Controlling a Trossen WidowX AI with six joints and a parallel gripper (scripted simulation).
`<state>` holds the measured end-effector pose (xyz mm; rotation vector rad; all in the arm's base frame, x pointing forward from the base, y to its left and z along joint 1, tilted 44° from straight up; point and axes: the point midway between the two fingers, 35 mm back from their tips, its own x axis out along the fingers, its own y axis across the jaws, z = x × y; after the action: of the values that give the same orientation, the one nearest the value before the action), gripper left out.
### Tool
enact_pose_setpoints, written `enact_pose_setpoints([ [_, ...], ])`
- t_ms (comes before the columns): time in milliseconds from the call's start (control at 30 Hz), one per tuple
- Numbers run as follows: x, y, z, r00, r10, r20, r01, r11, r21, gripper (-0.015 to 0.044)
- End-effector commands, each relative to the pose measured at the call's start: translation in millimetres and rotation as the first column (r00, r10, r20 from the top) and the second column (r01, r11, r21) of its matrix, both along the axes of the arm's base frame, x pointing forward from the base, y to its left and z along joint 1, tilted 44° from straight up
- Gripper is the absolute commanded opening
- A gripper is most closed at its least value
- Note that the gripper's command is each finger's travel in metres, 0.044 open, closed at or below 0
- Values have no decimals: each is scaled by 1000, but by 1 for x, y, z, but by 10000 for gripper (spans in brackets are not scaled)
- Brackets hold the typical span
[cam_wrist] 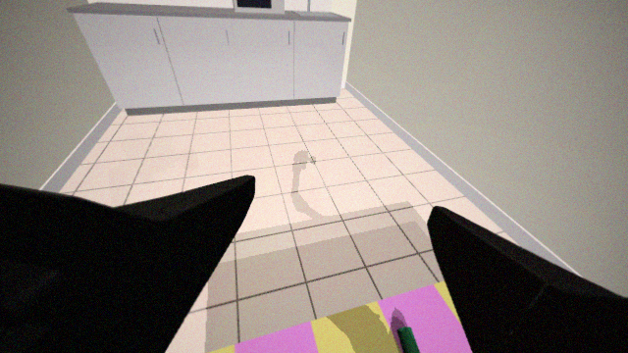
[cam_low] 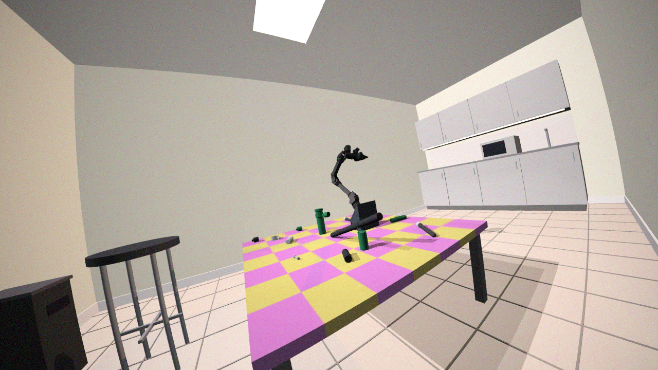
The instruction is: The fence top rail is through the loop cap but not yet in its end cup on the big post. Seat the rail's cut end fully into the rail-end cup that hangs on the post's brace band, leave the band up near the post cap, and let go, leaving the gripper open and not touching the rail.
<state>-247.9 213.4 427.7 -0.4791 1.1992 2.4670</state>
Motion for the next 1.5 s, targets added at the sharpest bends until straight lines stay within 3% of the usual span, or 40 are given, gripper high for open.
enact_pose_setpoints([
  [0, 1, 1, -1, 1000, -4, 2, 4, 1000, 0, 426],
  [400, 73, 84, -73, 905, -374, 203, 388, 921, -31, 440],
  [633, 161, 133, -145, 669, -617, 415, 688, 725, -31, 440],
  [833, 249, 141, -205, 392, -707, 589, 869, 495, 15, 440],
  [1133, 377, 94, -284, -42, -605, 795, 979, 135, 154, 440],
  [1467, 475, -29, -348, -394, -203, 896, 917, -157, 368, 440],
])
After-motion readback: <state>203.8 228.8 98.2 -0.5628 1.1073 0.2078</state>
